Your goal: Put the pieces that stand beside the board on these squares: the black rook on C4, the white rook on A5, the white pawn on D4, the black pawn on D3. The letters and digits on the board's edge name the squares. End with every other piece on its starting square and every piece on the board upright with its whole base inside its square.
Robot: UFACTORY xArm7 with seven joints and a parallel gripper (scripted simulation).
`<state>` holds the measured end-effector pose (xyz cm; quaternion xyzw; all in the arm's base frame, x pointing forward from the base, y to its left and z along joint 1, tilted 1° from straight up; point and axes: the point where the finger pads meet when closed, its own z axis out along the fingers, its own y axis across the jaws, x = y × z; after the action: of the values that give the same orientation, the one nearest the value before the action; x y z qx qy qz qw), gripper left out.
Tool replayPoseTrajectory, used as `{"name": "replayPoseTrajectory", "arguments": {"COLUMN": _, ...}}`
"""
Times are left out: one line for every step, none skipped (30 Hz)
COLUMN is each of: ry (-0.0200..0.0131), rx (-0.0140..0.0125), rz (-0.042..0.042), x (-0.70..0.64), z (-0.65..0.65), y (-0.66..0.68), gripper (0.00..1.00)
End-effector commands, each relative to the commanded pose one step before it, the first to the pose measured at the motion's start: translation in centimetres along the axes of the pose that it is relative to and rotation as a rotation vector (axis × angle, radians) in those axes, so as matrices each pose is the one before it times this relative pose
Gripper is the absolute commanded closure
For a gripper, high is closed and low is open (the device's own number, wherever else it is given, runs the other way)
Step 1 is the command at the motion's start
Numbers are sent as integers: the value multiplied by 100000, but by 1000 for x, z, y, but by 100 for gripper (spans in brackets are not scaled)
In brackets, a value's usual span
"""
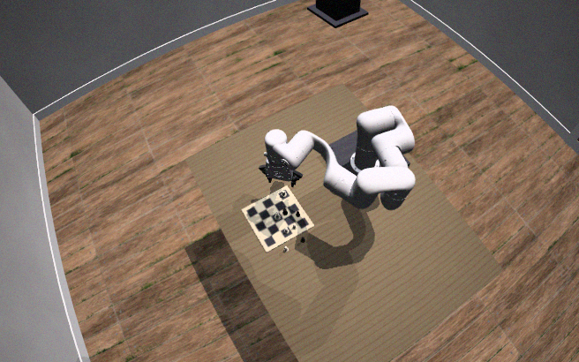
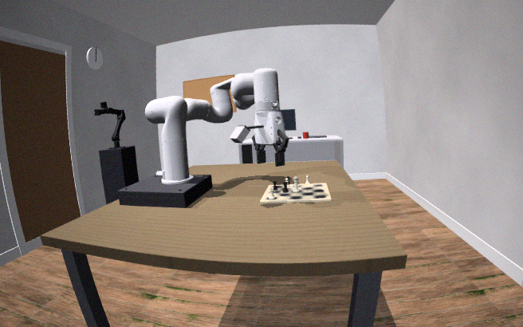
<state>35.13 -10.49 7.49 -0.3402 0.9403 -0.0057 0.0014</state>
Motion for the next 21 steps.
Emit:
{"name": "replayPoseTrajectory", "arguments": {"ry": -5, "rx": 716, "rz": -2006, "x": -4913, "z": -29, "y": 108, "gripper": 0}}
{"name": "replayPoseTrajectory", "arguments": {"ry": 0, "rx": 0, "rz": 0, "x": 0, "z": 0, "y": 0, "gripper": 0}}
{"name": "replayPoseTrajectory", "arguments": {"ry": 34, "rx": 187, "rz": -1206, "x": -2911, "z": 108, "y": 404, "gripper": 0}}
{"name": "replayPoseTrajectory", "arguments": {"ry": 0, "rx": 0, "rz": 0, "x": -364, "z": 10, "y": 21, "gripper": 0}}
{"name": "replayPoseTrajectory", "arguments": {"ry": 0, "rx": 0, "rz": 0, "x": 0, "z": 0, "y": 0, "gripper": 0}}
{"name": "replayPoseTrajectory", "arguments": {"ry": 0, "rx": 0, "rz": 0, "x": 0, "z": 0, "y": 0, "gripper": 0}}
{"name": "replayPoseTrajectory", "arguments": {"ry": -27, "rx": 85, "rz": -1353, "x": -3680, "z": 181, "y": 810, "gripper": 0}}
{"name": "replayPoseTrajectory", "arguments": {"ry": 0, "rx": 0, "rz": 0, "x": 0, "z": 0, "y": 0, "gripper": 0}}
{"name": "replayPoseTrajectory", "arguments": {"ry": 0, "rx": 0, "rz": 0, "x": 0, "z": 0, "y": 0, "gripper": 0}}
{"name": "replayPoseTrajectory", "arguments": {"ry": -71, "rx": -55, "rz": -1350, "x": -2840, "z": 179, "y": 1006, "gripper": 0}}
{"name": "replayPoseTrajectory", "arguments": {"ry": 0, "rx": 0, "rz": 0, "x": -819, "z": 56, "y": 138, "gripper": 0}}
{"name": "replayPoseTrajectory", "arguments": {"ry": 0, "rx": 0, "rz": 0, "x": 0, "z": 0, "y": 0, "gripper": 0}}
{"name": "replayPoseTrajectory", "arguments": {"ry": 0, "rx": 0, "rz": 0, "x": 0, "z": 0, "y": 0, "gripper": 0}}
{"name": "replayPoseTrajectory", "arguments": {"ry": -79, "rx": -171, "rz": -1199, "x": -3215, "z": 255, "y": 1318, "gripper": 0}}
{"name": "replayPoseTrajectory", "arguments": {"ry": 0, "rx": 0, "rz": 0, "x": 0, "z": 0, "y": 0, "gripper": 0}}
{"name": "replayPoseTrajectory", "arguments": {"ry": 0, "rx": 0, "rz": 0, "x": 0, "z": 0, "y": 0, "gripper": 0}}
{"name": "replayPoseTrajectory", "arguments": {"ry": -59, "rx": -215, "rz": -928, "x": -2457, "z": 229, "y": 1209, "gripper": 0}}
{"name": "replayPoseTrajectory", "arguments": {"ry": 0, "rx": 0, "rz": 0, "x": 0, "z": 0, "y": 0, "gripper": 0}}
{"name": "replayPoseTrajectory", "arguments": {"ry": 0, "rx": 0, "rz": 0, "x": 0, "z": 0, "y": 0, "gripper": 0}}
{"name": "replayPoseTrajectory", "arguments": {"ry": -32, "rx": -175, "rz": -591, "x": -1547, "z": 161, "y": 855, "gripper": 0}}
{"name": "replayPoseTrajectory", "arguments": {"ry": 0, "rx": 0, "rz": 0, "x": 0, "z": 0, "y": 0, "gripper": 0}}
